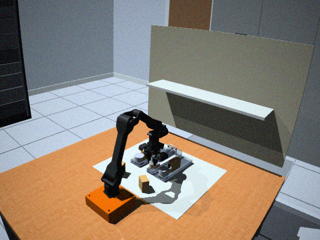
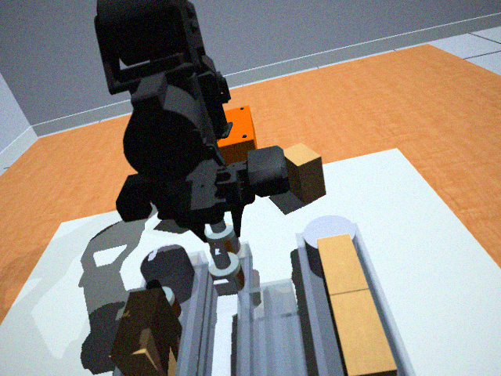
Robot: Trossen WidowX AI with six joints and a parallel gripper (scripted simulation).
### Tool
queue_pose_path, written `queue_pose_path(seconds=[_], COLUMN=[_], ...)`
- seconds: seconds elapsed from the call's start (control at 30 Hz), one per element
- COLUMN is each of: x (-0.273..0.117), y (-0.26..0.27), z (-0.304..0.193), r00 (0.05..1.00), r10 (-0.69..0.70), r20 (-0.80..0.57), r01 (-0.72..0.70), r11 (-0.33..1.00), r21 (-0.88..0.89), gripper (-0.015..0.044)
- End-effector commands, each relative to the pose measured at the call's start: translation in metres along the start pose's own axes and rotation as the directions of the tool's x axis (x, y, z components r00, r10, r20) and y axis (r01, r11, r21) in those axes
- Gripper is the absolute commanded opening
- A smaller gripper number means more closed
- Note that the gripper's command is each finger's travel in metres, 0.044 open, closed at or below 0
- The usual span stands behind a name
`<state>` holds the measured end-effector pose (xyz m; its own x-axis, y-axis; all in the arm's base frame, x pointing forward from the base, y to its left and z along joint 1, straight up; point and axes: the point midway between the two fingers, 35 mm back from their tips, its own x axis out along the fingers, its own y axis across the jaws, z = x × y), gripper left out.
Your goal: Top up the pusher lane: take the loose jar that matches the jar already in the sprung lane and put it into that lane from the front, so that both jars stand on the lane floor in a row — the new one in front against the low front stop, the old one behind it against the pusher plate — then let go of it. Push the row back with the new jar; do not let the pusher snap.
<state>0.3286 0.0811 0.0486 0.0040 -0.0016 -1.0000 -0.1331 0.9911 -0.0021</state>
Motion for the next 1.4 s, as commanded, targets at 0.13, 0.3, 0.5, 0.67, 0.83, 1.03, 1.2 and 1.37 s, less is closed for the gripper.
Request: queue_pose_path(seconds=[0.13, 0.3, 0.5, 0.67, 0.83, 1.03, 1.2, 1.37], x=[-0.0043, -0.0043, -0.0043, -0.0043, -0.0043, -0.0044, -0.0044, -0.0045], y=[0.0006, 0.0006, 0.0006, 0.0006, 0.0006, 0.0006, 0.0006, 0.0006], z=[0.0092, 0.0092, 0.0092, 0.0098, 0.0104, 0.0112, 0.0119, 0.0126], r00=[0.999, 0.999, 0.999, 0.999, 0.999, 0.999, 0.999, 0.999], r10=[0.005, 0.005, 0.005, 0.005, 0.005, 0.005, 0.005, 0.005], r20=[0.034, 0.034, 0.034, 0.034, 0.035, 0.035, 0.035, 0.035], r01=[-0.005, -0.005, -0.005, -0.005, -0.005, -0.005, -0.005, -0.005], r11=[1.000, 1.000, 1.000, 1.000, 1.000, 1.000, 1.000, 1.000], r21=[-0.005, -0.005, -0.005, -0.005, -0.005, -0.005, -0.005, -0.005], gripper=[0.0000, 0.0000, 0.0000, 0.0000, 0.0000, 0.0000, 0.0000, 0.0000])
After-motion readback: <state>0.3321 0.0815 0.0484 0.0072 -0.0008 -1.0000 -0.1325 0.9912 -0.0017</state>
